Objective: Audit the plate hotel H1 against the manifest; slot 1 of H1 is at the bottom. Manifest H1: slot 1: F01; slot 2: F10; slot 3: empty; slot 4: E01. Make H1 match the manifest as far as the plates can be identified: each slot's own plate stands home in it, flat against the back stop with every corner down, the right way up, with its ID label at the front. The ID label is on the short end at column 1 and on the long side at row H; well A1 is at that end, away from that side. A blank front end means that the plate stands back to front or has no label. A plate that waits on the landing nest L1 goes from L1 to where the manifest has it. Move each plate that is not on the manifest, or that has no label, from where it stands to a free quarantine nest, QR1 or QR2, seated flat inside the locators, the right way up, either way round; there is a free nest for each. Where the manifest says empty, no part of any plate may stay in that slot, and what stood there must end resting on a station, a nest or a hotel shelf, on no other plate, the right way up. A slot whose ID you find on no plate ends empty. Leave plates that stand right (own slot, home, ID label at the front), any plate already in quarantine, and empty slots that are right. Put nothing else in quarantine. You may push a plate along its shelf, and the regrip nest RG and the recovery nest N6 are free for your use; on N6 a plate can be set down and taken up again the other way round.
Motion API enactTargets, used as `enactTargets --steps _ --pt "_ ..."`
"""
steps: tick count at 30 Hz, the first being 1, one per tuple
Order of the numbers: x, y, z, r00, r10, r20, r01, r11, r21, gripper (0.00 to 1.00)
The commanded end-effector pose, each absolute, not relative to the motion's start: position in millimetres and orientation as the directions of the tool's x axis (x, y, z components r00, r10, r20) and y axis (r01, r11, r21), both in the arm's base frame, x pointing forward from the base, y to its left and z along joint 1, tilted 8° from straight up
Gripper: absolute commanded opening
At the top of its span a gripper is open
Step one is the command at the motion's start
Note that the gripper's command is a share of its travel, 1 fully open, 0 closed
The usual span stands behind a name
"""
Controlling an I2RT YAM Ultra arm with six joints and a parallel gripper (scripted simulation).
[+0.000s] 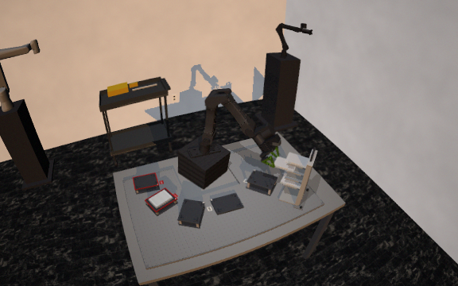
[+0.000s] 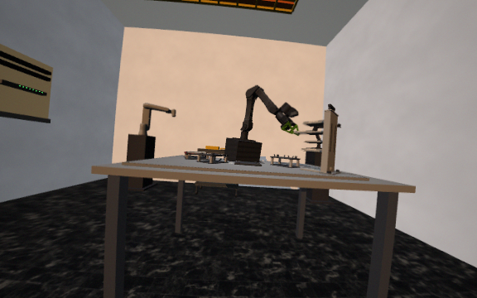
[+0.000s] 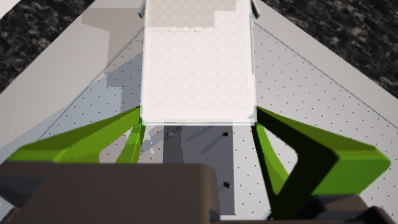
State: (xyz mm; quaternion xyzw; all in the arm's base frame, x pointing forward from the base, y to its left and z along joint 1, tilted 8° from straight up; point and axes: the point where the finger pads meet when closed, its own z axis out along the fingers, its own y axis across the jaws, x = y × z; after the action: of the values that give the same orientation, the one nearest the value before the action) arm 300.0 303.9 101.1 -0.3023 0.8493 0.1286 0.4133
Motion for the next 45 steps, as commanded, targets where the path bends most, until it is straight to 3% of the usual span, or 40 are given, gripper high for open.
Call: enactTargets --steps 1,45 --pt "300.1 304.3 112.3 -0.459 -0.387 -0.800 -0.617 0.786 -0.026 0.86" --pt "258.6 271.5 104.7 -0.460 -0.387 -0.799 -0.617 0.786 -0.026 0.86"
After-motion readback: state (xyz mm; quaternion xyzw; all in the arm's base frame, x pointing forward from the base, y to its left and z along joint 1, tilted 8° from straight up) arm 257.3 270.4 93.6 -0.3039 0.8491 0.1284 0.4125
